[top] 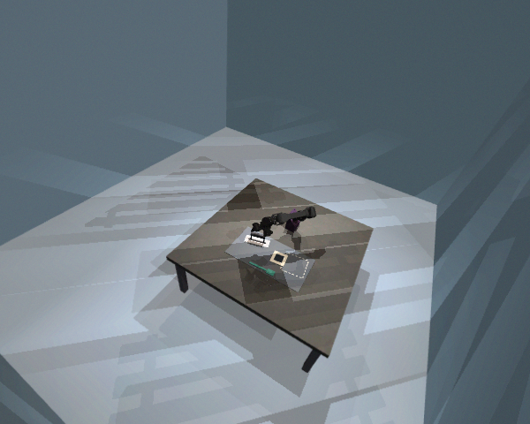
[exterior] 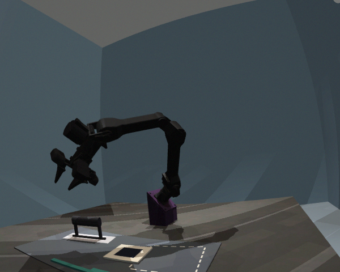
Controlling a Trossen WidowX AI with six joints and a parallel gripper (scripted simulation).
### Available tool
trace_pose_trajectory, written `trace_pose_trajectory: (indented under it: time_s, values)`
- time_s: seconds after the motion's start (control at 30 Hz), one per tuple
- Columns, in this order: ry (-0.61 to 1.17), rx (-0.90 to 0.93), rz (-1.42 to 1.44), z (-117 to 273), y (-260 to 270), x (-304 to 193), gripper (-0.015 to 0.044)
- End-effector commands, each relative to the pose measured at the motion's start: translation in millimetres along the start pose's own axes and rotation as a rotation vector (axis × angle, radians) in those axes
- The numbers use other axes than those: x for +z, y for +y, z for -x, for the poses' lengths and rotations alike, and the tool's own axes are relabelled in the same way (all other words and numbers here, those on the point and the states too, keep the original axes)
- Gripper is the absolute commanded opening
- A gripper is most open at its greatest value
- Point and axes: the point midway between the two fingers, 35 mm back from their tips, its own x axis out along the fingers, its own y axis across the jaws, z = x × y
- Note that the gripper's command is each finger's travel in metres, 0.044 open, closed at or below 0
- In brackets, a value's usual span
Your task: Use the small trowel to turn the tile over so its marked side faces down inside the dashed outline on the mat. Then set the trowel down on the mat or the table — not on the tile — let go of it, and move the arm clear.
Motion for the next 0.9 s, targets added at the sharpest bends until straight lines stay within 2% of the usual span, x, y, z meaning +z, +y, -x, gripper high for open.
trace_pose_trajectory:
  time_s: [0.0, 0.47, 0.87]
  values:
    - [-0.054, 0.093, 0.105, -16.7, 17.8, -5.9, 0.027]
    - [-0.322, 0.305, 0.403, -51.6, 76.1, -17.4, 0.027]
    - [-0.648, 0.35, 0.605, -67.8, 122.1, -20.2, 0.027]
